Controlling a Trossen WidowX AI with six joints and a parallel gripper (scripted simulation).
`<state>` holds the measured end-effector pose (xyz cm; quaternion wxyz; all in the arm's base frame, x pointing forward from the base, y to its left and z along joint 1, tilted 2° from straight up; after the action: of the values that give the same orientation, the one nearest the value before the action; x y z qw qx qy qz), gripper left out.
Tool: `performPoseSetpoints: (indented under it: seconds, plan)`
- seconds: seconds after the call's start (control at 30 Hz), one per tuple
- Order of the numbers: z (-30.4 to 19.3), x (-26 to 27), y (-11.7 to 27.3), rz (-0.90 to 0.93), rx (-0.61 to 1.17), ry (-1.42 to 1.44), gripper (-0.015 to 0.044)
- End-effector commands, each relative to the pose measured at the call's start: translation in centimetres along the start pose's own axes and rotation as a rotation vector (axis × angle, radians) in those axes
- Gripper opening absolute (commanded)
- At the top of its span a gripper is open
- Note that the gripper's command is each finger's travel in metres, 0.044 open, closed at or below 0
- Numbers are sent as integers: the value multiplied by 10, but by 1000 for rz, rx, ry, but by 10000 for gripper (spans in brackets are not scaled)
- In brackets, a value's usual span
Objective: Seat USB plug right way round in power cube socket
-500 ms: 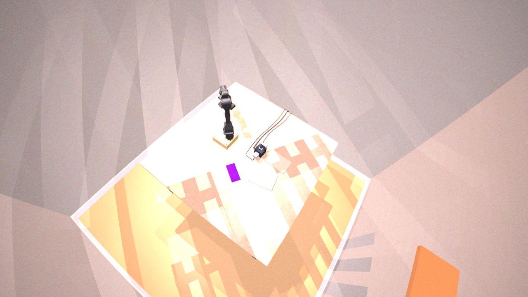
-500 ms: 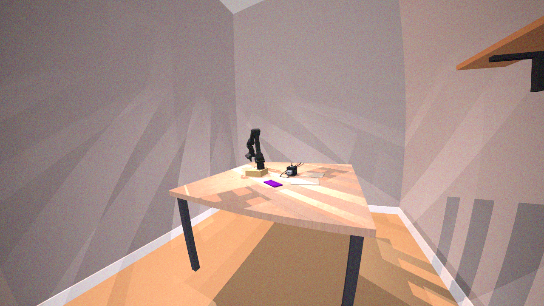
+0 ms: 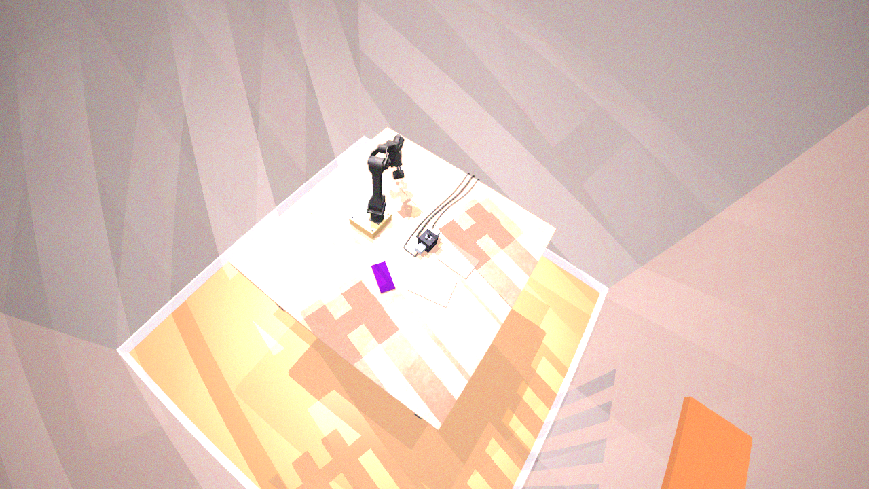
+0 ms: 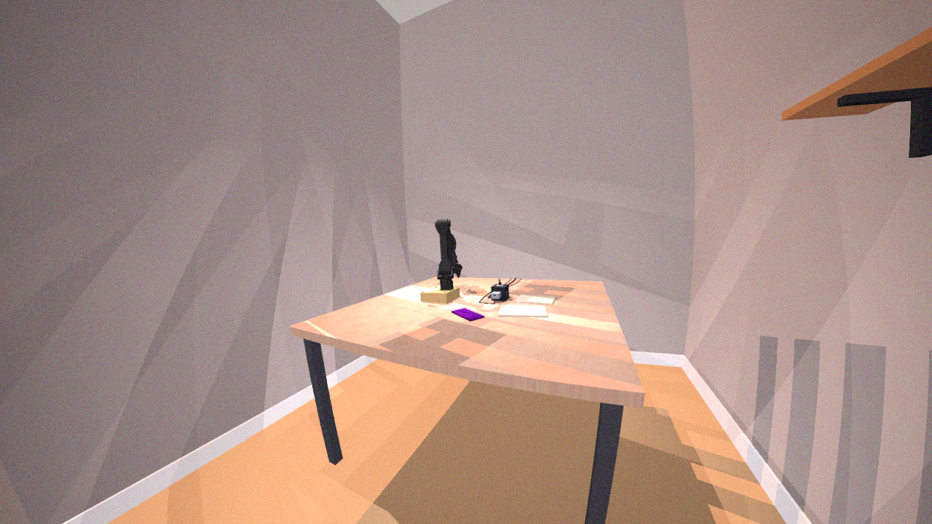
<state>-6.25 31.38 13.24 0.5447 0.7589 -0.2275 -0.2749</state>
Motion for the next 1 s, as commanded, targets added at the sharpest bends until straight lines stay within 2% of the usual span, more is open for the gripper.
performPoseSetpoints:
  seconds: [0.0,0.27,0.5,0.73,0.97]
  plan:
    - [-46,43,3,37,3,-261,440]
    - [-106,144,9,141,22,-755,440]
    - [-127,243,34,205,44,-1197,440]
    - [-117,341,65,287,47,-1655,440]
    - [-76,424,101,350,45,-2081,440]
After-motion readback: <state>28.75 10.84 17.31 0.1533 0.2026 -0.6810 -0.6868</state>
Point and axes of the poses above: the point midway between the two fingers, 35 mm back from their tips, its own y axis back along the fingers, its own x axis across the jaws, z = x × y, the point moved 7 cm from there along y, back along the fingers, and after that the axes turned 13 degrees about y, right-handed, at the moved point
